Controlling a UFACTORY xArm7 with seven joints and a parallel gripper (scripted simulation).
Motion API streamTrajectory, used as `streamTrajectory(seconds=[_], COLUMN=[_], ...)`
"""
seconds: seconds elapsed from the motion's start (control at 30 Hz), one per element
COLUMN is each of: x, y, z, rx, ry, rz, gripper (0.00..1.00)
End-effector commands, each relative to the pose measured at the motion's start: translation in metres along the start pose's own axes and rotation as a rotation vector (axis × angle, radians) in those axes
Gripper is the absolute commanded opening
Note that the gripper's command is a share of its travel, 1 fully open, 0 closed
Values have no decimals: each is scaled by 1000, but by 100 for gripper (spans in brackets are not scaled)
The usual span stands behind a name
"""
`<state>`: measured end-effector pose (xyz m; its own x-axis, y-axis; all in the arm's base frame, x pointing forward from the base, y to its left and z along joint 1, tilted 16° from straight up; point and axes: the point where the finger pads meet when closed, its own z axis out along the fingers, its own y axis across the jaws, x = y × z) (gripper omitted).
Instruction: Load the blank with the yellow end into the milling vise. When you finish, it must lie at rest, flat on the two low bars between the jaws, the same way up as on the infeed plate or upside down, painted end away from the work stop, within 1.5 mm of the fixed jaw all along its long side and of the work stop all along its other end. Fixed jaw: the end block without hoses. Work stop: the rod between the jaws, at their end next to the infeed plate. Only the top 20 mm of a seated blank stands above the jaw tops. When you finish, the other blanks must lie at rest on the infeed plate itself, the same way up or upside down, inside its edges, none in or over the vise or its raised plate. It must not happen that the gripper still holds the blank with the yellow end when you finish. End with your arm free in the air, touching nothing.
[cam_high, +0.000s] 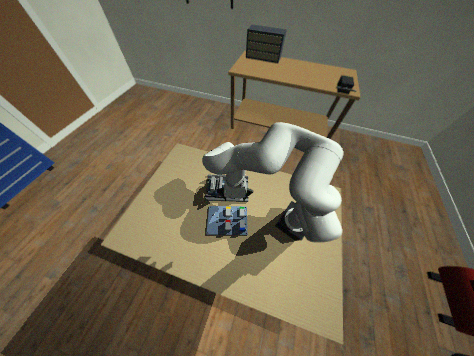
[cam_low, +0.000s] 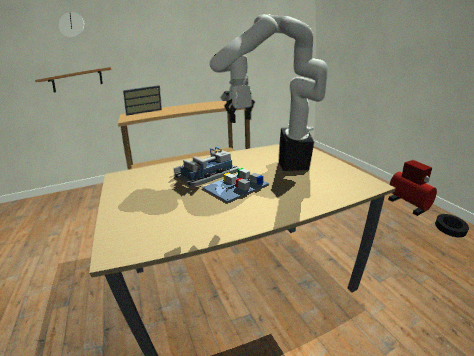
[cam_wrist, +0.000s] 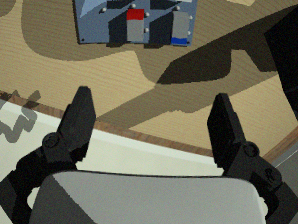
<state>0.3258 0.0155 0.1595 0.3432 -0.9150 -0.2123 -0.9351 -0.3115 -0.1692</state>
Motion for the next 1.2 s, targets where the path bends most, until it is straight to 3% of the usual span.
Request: streamTrajectory(seconds=[0.0, 1.03, 1.17], x=[1, 2, 26], y=[-1, 0, 3], z=[-1, -3, -3], rx=[3, 3, 3], ry=[1, 1, 1], rz=[0, 0, 0], gripper=[100, 100, 100])
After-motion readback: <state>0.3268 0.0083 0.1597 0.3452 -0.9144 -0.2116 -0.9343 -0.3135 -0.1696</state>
